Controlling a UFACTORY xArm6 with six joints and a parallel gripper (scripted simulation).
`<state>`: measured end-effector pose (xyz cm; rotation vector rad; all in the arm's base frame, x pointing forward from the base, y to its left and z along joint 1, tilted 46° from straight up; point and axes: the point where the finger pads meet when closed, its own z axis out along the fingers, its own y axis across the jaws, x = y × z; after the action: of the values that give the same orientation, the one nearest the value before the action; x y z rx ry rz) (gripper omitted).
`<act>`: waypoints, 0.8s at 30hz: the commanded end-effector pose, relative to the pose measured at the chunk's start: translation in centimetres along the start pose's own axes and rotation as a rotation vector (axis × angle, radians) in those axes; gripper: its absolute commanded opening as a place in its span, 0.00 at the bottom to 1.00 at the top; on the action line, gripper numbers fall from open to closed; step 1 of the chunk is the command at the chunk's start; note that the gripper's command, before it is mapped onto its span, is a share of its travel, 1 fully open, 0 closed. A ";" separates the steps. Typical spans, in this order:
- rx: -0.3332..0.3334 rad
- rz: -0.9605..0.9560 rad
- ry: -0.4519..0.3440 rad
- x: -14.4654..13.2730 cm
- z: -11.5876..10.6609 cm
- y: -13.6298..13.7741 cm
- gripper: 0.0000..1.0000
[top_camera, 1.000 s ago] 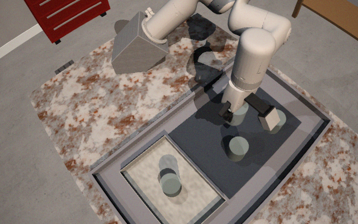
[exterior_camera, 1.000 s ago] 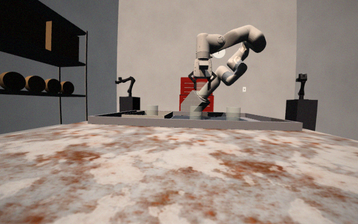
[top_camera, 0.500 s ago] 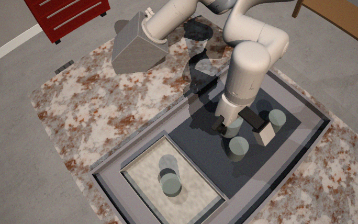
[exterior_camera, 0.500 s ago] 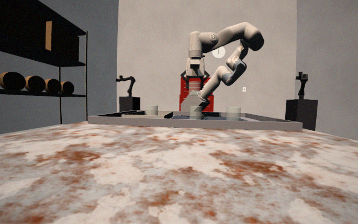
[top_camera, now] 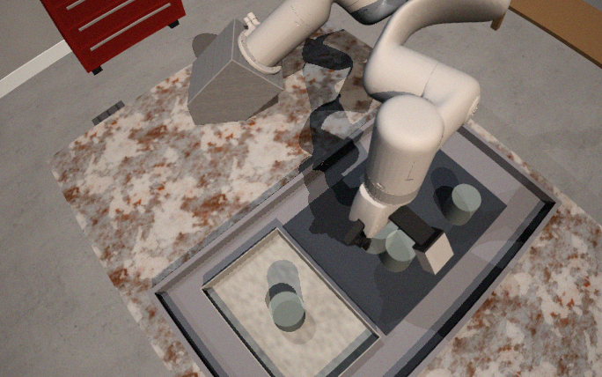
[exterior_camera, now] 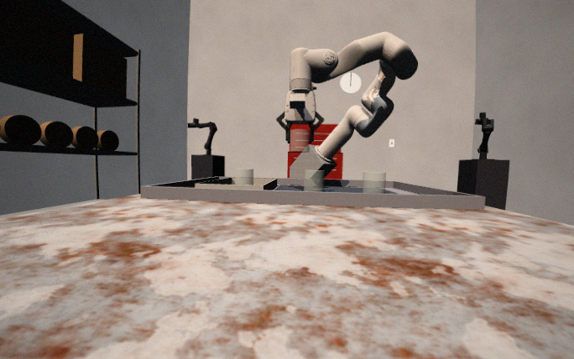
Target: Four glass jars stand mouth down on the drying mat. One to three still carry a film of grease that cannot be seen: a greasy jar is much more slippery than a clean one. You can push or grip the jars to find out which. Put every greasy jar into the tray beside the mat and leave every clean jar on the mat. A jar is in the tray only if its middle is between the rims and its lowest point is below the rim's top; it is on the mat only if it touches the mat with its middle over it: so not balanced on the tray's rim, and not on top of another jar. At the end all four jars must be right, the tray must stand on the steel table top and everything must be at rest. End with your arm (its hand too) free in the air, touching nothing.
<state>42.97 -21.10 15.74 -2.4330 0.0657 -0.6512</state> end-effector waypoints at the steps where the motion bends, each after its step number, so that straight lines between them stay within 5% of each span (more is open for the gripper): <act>1: -0.001 -0.002 0.001 0.7 -0.1 1.4 0.00; 24: -0.001 -0.002 0.001 3.3 -0.1 7.9 0.00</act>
<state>45.90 -26.76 13.18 -2.4329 0.0648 -0.6516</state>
